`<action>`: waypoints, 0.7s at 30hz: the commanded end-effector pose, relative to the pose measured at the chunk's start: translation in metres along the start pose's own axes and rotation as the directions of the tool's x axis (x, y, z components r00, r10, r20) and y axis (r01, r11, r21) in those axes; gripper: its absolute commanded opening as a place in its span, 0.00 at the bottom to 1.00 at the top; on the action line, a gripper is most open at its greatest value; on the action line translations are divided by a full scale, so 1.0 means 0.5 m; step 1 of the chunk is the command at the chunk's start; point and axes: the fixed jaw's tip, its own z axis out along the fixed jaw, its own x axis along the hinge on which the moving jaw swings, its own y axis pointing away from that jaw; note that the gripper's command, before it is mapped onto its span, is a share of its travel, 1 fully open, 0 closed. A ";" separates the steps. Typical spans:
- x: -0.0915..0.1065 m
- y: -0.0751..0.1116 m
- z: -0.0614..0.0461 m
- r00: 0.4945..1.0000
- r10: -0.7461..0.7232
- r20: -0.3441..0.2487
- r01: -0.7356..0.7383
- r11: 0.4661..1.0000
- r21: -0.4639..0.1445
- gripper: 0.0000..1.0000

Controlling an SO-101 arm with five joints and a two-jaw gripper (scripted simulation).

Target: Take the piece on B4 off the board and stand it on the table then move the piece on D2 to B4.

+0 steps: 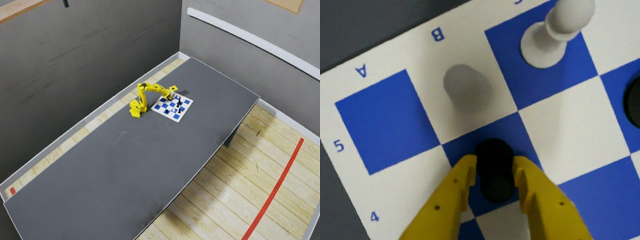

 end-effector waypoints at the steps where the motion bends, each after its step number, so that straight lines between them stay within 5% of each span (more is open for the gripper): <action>1: 0.007 -0.004 0.001 1.000 0.015 -0.004 -0.015 1.000 0.004 0.09; 21: -0.001 -0.004 -0.007 1.000 0.015 -0.004 -0.015 1.000 0.004 0.09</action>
